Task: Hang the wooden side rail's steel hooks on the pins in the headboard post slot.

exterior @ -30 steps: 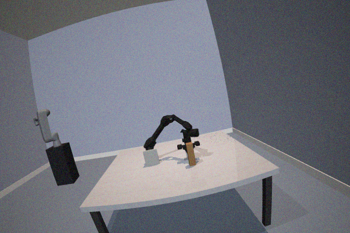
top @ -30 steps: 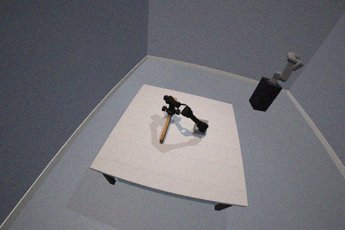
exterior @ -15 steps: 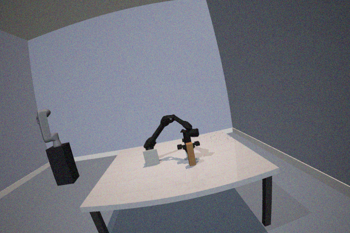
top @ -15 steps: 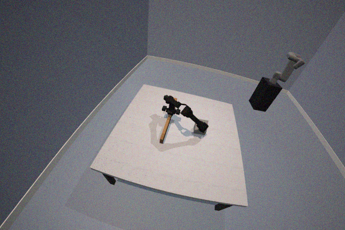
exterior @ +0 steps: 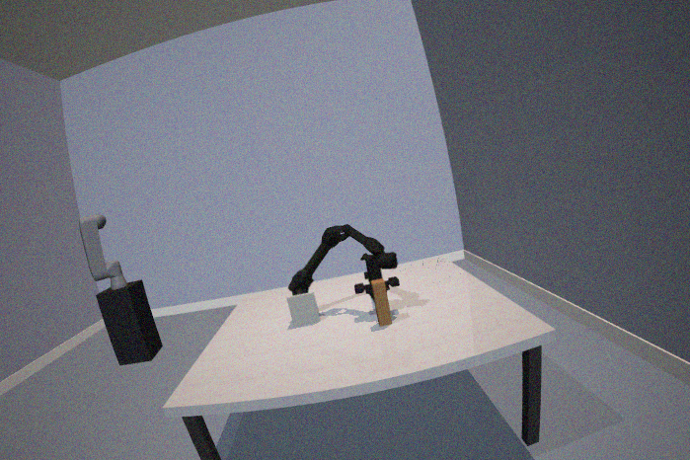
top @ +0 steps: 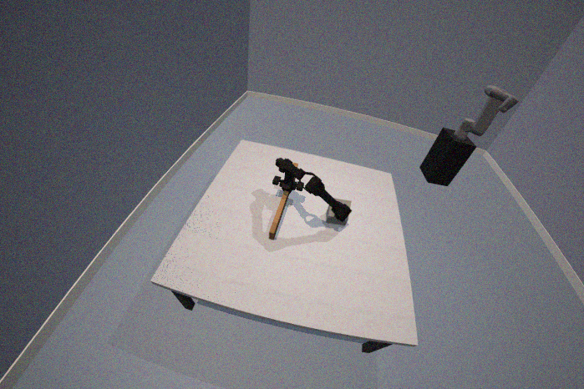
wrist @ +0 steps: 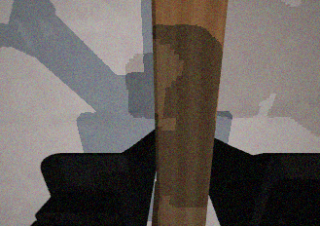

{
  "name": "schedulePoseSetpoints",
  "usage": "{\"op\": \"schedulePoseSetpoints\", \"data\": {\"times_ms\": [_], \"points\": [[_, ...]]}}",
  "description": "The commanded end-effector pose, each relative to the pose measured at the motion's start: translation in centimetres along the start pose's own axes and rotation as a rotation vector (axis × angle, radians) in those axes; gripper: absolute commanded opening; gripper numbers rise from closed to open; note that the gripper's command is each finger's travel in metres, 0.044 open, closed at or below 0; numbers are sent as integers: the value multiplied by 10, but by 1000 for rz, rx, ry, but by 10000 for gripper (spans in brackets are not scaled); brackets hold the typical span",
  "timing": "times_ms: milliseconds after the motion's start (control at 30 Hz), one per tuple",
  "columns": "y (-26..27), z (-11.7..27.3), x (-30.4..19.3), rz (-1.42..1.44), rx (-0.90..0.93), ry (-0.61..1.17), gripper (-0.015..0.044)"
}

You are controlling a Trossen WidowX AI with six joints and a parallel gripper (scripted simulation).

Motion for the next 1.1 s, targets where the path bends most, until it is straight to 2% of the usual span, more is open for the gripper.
{"op": "schedulePoseSetpoints", "data": {"times_ms": [0, 1067], "points": [[0, 3, -3, 2, -6, 5, 0], [0, 3, -6, 2, -6, 5, 0]]}}
Point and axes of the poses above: the point midway between the two fingers, 35 mm back from their tips, its own z axis back along the fingers, its own y axis across the jaws, x = y × z, the point moved 5 cm from there along z, back along the fingers, and after that the axes turned 4 degrees about z, right-handed, at the moved point
